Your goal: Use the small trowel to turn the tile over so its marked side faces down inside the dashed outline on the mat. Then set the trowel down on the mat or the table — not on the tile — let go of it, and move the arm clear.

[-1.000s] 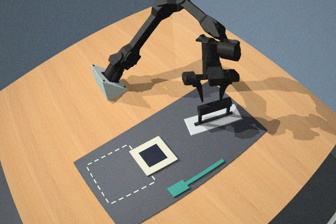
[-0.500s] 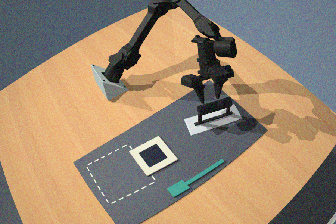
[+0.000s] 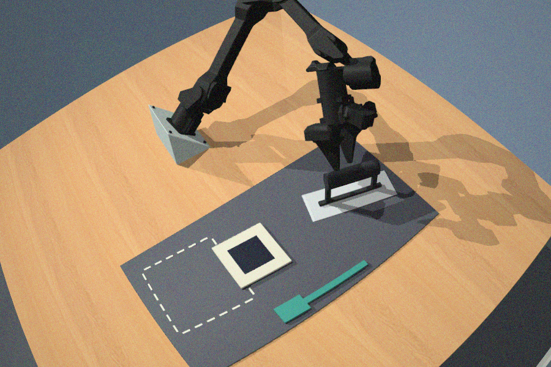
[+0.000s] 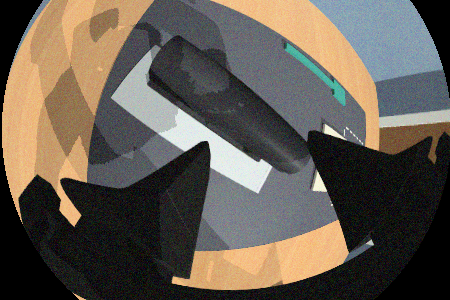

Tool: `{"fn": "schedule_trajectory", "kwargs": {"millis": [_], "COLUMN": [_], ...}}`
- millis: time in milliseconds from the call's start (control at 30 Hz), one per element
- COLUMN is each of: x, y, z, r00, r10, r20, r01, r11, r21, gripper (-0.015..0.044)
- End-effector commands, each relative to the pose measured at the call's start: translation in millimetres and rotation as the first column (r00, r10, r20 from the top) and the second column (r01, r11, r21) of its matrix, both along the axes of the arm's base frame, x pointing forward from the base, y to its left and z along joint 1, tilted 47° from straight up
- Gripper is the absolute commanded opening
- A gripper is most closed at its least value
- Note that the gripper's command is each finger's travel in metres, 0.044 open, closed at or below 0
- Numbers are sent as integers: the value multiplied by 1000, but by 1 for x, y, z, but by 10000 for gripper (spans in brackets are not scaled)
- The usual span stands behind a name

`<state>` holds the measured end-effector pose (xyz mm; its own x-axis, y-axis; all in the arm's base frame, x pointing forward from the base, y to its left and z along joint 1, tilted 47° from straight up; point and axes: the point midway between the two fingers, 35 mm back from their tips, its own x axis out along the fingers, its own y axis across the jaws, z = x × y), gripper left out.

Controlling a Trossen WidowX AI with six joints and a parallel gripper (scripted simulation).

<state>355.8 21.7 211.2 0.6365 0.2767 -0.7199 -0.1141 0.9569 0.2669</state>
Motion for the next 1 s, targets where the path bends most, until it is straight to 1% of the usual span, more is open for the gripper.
{"fn": "schedule_trajectory", "kwargs": {"millis": [0, 300, 633, 967], "x": [-3, -7, -13, -11], "y": [1, 3, 4, 5], "z": [-3, -5, -6, -7], "r00": [994, 954, 881, 876], "r10": [83, 249, 423, 433], "r20": [68, 167, 213, 214], "r01": [-74, -179, -227, -228], "r11": [990, 919, 773, 761], "r21": [-119, -351, -593, -607], "gripper": [300, 300, 300, 300]}}
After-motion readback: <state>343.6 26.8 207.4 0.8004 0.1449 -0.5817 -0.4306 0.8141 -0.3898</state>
